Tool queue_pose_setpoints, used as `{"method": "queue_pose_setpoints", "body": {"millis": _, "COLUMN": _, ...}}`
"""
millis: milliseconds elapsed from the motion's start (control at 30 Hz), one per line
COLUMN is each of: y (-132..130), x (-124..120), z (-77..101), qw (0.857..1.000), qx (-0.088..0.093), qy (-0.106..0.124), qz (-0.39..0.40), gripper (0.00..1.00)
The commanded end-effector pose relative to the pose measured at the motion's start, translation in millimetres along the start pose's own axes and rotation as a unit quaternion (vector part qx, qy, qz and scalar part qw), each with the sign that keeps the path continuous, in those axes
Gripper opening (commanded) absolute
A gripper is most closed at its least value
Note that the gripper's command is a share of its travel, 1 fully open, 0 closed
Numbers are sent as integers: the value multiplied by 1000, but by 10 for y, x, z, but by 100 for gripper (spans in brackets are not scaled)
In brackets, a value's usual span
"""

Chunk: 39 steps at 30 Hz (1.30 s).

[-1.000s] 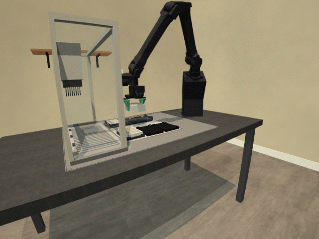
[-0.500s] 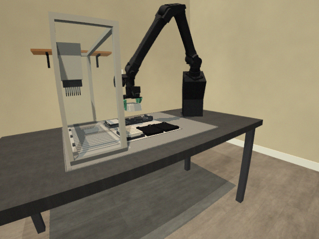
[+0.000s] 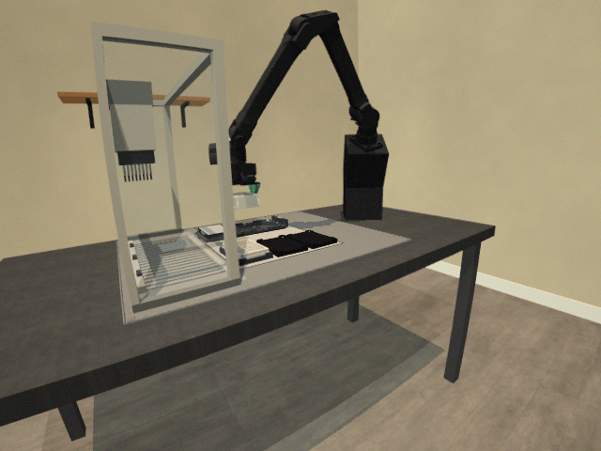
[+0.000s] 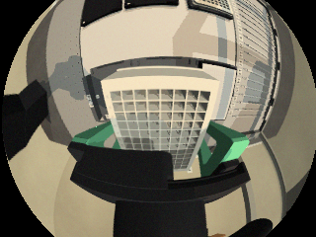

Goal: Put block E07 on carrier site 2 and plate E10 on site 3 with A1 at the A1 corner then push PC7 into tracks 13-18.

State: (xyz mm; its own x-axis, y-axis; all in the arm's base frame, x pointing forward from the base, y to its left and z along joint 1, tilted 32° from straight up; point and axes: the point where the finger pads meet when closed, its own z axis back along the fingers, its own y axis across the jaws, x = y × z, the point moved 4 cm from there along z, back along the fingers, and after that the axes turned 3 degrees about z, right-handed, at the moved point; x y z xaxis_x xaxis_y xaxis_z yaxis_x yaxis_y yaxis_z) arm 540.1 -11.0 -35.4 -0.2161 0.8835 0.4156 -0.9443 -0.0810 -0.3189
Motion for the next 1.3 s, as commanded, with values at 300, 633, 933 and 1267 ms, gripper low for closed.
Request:
{"method": "queue_pose_setpoints", "body": {"millis": 300, "y": -333, "x": 0, "z": 208, "qw": 999, "qx": -29, "qy": 6, "qz": 28, "gripper": 0}}
{"method": "queue_pose_setpoints", "body": {"millis": 633, "y": -335, "x": 16, "z": 185, "qw": 999, "qx": -27, "qy": 5, "qz": 28, "gripper": 0}}
{"method": "queue_pose_setpoints", "body": {"millis": 933, "y": -332, "x": 29, "z": 160, "qw": 999, "qx": -25, "qy": 4, "qz": 29, "gripper": 0}}
{"method": "queue_pose_setpoints", "body": {"millis": 1267, "y": -286, "x": -23, "z": -214, "qw": 1000, "qx": -22, "qy": 5, "qz": 17, "gripper": 0}}
